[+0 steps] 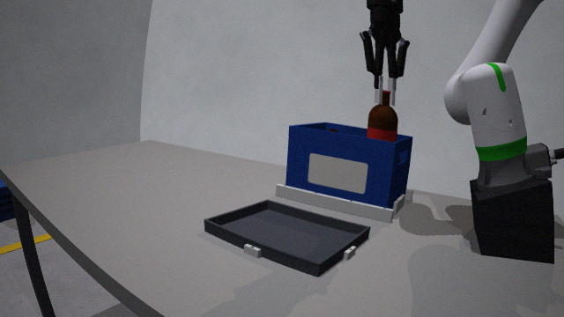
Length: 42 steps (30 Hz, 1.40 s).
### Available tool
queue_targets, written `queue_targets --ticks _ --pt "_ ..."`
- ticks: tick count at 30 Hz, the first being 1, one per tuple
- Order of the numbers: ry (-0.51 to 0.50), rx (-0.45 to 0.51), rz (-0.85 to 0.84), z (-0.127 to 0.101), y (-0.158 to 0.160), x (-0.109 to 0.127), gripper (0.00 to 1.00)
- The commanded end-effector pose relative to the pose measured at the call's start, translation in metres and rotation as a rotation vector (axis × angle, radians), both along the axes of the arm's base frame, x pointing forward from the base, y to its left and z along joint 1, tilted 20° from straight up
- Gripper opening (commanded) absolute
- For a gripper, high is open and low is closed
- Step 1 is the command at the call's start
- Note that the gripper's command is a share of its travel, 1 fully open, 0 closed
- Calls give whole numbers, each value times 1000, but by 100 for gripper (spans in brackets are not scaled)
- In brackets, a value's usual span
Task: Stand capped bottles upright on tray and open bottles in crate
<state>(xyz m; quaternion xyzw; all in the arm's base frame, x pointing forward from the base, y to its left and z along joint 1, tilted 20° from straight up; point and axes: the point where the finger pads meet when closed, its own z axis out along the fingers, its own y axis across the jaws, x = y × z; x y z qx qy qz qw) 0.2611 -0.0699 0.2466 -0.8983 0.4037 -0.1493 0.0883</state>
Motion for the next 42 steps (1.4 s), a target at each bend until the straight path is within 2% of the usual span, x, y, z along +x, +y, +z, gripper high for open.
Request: queue_targets --ticks 1,5,21,36,42 --pt "0 -1 0 13 0 -5 0" --pt "0 0 0 15 -1 -5 0" --pt "0 -1 0 50 -1 -18 0" --pt "0 -1 0 65 28 8 0" --pt "0 1 1 64 33 8 0"
